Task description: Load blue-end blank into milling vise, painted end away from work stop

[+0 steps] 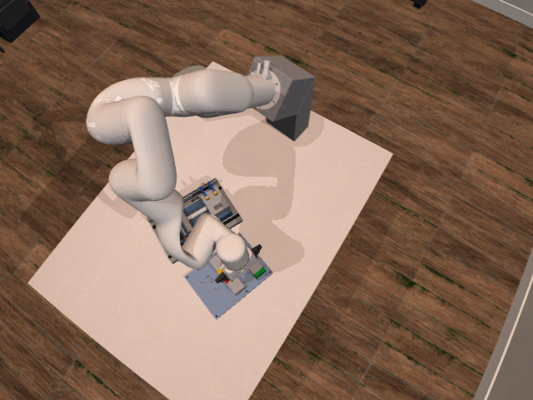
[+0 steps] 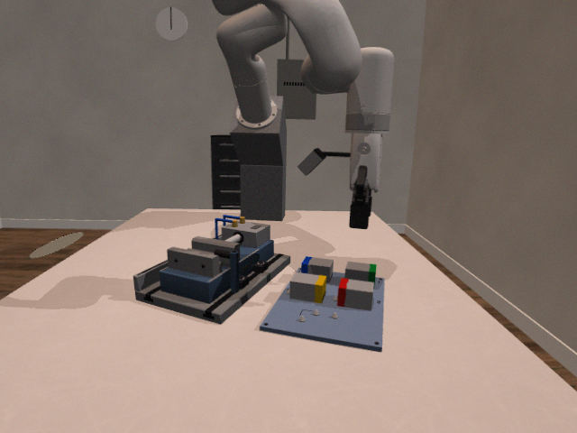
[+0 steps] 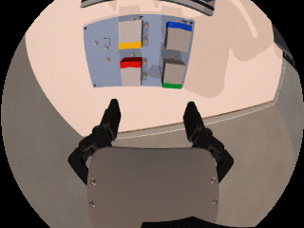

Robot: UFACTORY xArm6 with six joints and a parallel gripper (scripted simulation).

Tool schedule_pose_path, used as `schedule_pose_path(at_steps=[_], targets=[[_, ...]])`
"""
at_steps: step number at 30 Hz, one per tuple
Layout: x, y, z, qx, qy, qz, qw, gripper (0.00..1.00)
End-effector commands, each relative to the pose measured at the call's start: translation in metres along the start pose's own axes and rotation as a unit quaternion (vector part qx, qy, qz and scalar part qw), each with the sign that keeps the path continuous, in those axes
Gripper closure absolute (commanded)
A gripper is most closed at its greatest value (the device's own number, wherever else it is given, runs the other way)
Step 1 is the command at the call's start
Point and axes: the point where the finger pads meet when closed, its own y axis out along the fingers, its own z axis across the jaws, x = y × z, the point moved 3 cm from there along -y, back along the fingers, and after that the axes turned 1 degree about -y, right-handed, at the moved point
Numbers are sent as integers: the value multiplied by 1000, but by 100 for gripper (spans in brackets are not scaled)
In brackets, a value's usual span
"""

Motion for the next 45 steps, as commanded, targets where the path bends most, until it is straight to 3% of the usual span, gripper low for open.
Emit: schedule_pose_path(at_steps=[1,17,27,34,45], targets=[[1,-1,-1,-1,0,-1,1000,0],[1,-1,-1,-1,0,-1,1000,0],[-11,-49,0,-1,0,-1,1000,0],[-11,-49,0,-1,0,-1,1000,0],[-23,-97,0,-1,0,-1,1000,0]])
